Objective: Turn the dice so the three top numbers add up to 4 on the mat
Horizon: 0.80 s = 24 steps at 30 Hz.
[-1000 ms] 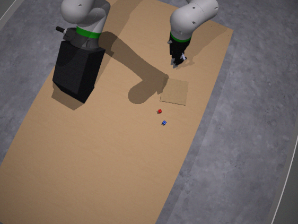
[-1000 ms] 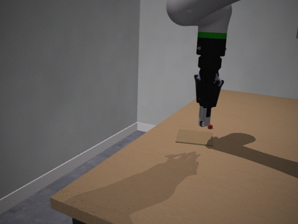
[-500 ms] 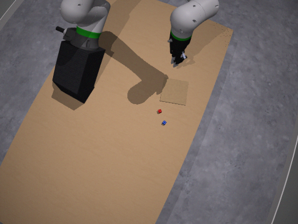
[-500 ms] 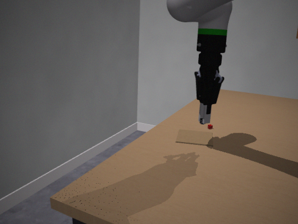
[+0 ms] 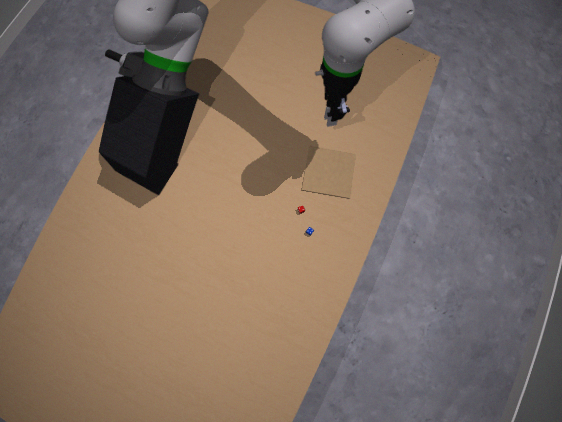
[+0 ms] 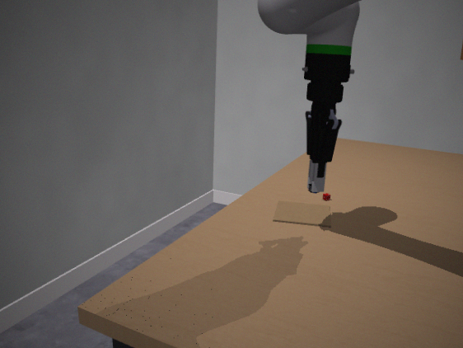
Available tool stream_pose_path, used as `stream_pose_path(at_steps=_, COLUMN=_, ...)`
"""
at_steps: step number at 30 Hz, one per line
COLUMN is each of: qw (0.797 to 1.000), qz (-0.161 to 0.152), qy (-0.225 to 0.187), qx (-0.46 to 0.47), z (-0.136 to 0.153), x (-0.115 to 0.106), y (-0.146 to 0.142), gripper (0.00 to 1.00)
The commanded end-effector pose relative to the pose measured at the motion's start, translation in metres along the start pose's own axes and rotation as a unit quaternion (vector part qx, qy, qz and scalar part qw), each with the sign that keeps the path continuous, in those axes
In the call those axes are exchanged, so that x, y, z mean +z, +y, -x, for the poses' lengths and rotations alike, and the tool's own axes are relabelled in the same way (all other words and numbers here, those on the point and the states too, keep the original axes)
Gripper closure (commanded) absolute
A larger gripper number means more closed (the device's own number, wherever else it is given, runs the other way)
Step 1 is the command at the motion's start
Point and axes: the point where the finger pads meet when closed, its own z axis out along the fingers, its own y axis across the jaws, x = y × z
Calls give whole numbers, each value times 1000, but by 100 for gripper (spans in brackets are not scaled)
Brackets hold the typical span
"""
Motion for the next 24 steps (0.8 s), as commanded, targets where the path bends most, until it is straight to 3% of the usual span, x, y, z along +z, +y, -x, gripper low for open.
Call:
stream_pose_path(at_steps=1, qw=997, qz=2, qy=-2, qx=77, z=-3, x=0, y=0, gripper=93)
stream_pose_path(at_steps=10, qw=982, qz=2, qy=-2, qx=188, z=-6, x=0, y=1, gripper=93)
stream_pose_path(at_steps=19, qw=946, qz=2, qy=-2, qx=324, z=-11, x=1, y=1, gripper=93)
stream_pose_path(at_steps=24, qw=916, qz=3, qy=-2, qx=402, z=-14, x=1, y=1, gripper=93)
